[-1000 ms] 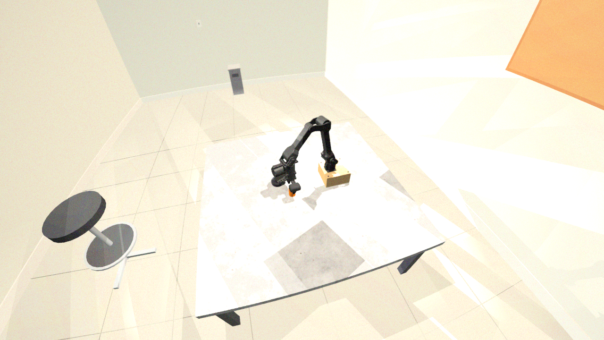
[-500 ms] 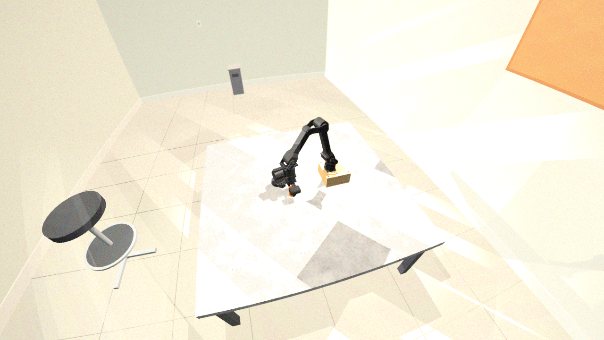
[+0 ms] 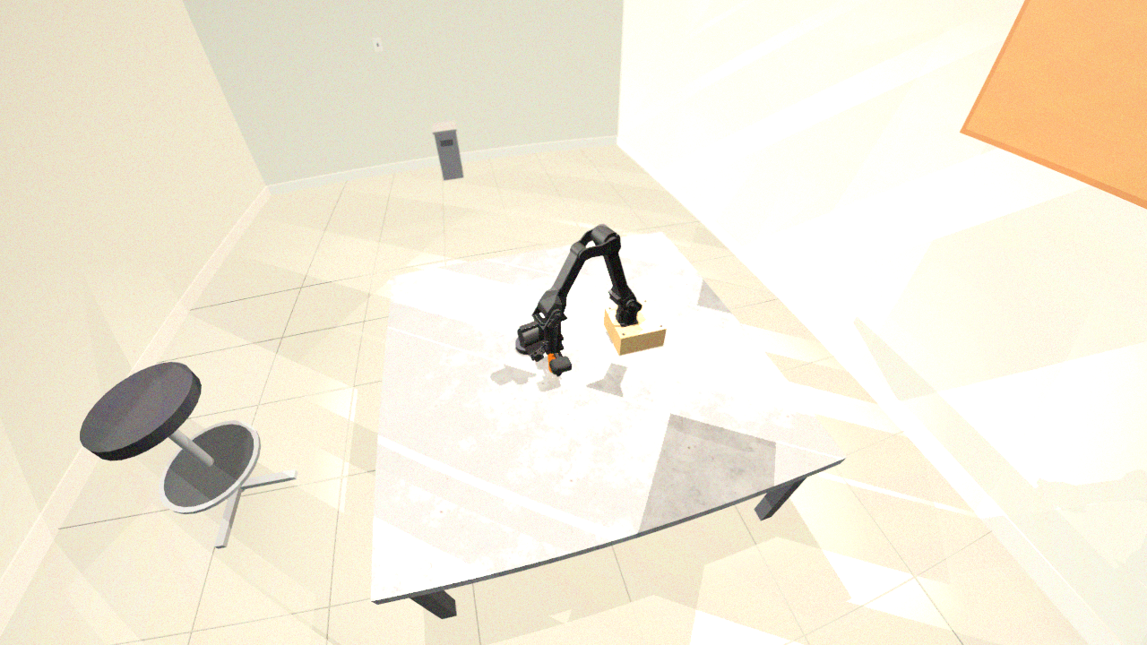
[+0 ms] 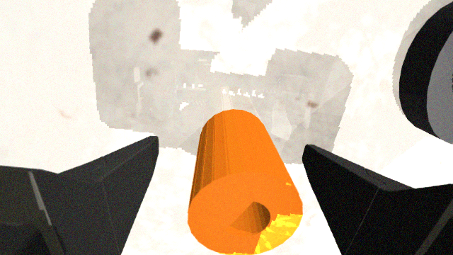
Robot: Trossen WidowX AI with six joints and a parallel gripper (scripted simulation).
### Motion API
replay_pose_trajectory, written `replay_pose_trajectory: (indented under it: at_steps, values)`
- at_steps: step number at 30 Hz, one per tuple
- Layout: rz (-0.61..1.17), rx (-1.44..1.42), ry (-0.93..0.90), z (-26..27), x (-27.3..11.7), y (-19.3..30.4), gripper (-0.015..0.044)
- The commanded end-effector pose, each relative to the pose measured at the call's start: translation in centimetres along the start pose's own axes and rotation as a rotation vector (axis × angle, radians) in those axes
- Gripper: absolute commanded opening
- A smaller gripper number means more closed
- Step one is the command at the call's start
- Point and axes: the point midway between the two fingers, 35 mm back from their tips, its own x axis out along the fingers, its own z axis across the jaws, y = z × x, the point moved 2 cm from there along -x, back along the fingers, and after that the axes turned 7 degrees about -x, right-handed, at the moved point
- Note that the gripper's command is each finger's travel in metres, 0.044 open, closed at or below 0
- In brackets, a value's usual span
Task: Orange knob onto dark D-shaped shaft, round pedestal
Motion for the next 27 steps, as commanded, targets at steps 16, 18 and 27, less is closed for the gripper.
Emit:
replay_pose_trajectory:
  at_steps: [16, 18, 27]
  values:
    - [0.007, 0.004, 0.007, 0.0, -0.1, 0.1, 0.0013]
    - [0.008, 0.008, 0.009, 0.0, -0.9, -0.1, 0.0]
    - [0.012, 0.018, 0.014, 0.4, -6.3, -0.9, 0.0]
